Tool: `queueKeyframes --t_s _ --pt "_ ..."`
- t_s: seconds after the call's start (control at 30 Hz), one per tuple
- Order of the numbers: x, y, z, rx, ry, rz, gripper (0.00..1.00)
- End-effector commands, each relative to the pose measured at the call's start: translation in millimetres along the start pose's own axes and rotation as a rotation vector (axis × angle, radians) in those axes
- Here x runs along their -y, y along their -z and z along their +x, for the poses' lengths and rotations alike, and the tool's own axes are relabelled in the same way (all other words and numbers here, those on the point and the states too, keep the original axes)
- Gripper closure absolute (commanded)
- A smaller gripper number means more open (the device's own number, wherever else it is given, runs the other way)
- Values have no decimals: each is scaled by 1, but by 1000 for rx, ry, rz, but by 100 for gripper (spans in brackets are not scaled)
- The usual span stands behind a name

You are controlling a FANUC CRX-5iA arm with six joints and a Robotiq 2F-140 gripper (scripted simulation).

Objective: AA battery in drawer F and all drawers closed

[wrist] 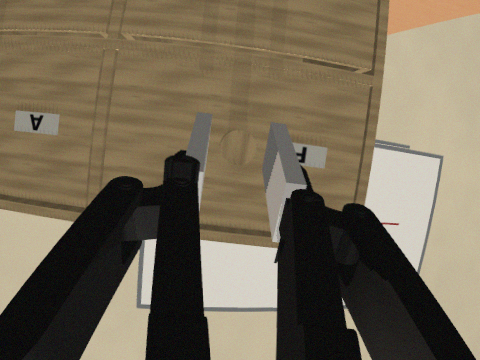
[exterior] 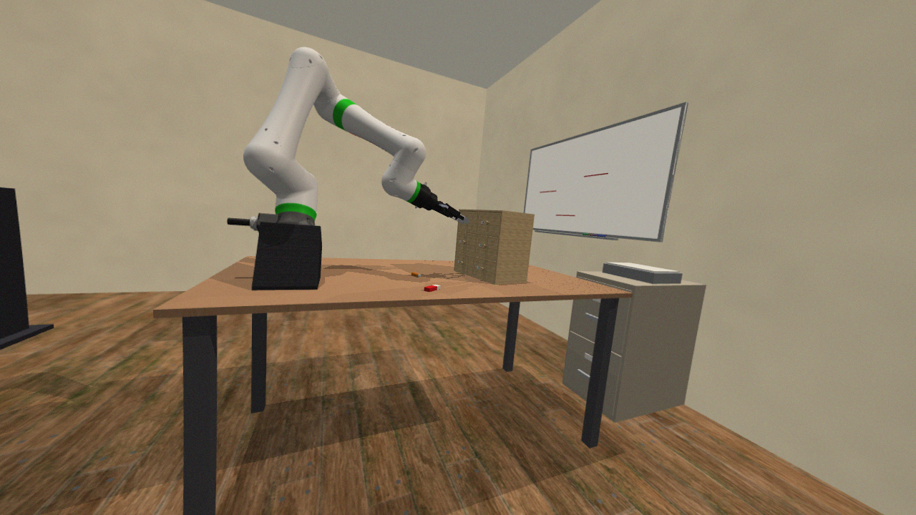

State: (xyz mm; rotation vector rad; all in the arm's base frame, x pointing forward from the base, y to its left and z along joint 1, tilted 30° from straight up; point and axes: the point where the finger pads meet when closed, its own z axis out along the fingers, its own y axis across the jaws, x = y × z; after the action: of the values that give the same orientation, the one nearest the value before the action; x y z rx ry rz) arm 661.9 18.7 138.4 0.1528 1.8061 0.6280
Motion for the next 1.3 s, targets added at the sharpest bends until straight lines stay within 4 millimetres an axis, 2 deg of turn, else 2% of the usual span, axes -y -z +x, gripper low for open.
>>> queueKeyframes --t_s 0.0,0.8,0.83,1.27 --pt "0 -1 -1 0 0 0 80" --pt "0 -2 -1 0 0 0 80" --pt "0 -2 -1 0 0 0 92" --pt "0 -2 -1 0 0 0 92"
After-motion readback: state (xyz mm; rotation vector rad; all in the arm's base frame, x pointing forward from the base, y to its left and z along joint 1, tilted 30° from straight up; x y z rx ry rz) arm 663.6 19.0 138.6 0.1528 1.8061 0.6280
